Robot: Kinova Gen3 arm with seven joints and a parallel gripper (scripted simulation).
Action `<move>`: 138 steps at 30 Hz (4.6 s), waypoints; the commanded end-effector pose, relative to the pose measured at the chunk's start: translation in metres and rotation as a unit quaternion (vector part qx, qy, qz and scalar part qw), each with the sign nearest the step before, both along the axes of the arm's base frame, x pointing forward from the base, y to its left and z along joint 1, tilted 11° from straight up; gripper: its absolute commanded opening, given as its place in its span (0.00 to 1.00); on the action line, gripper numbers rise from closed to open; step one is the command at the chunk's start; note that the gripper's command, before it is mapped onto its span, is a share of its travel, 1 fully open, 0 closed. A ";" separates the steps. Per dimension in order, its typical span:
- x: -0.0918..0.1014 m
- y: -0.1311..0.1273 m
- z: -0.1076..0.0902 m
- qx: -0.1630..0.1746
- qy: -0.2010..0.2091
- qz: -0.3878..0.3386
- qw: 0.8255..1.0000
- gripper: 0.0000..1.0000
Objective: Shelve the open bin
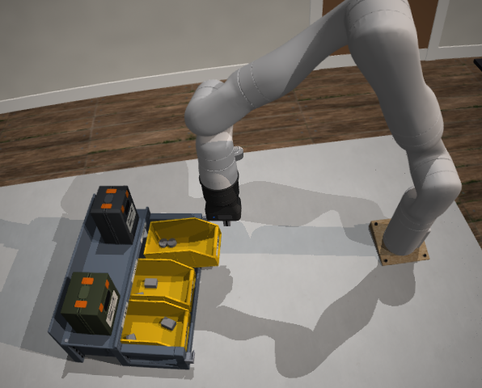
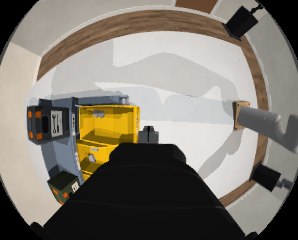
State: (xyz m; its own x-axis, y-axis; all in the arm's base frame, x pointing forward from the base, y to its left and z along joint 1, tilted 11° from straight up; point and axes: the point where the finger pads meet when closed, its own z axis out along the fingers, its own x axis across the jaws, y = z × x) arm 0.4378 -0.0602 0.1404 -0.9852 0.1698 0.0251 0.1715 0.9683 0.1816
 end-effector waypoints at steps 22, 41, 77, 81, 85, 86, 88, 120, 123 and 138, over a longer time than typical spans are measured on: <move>0.000 0.003 -0.018 0.001 0.000 0.000 1.000 0.00; 0.000 0.012 -0.072 0.001 0.000 0.000 1.000 0.00; 0.000 0.019 -0.112 0.001 0.000 0.000 1.000 0.00; 0.000 0.019 -0.112 0.001 0.000 0.000 1.000 0.00; 0.000 0.019 -0.112 0.001 0.000 0.000 1.000 0.00; 0.000 0.019 -0.112 0.001 0.000 0.000 1.000 0.00; 0.000 0.019 -0.112 0.001 0.000 0.000 1.000 0.00; 0.001 0.019 -0.112 0.001 0.000 0.000 1.000 0.00; 0.001 0.019 -0.112 0.001 0.000 0.000 1.000 0.00; 0.001 0.019 -0.112 0.001 0.000 0.000 1.000 0.00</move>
State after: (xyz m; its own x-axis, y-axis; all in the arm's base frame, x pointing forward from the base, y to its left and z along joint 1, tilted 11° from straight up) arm 0.4381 -0.0406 0.0276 -0.9851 0.1697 0.0267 0.1717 0.9677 0.1844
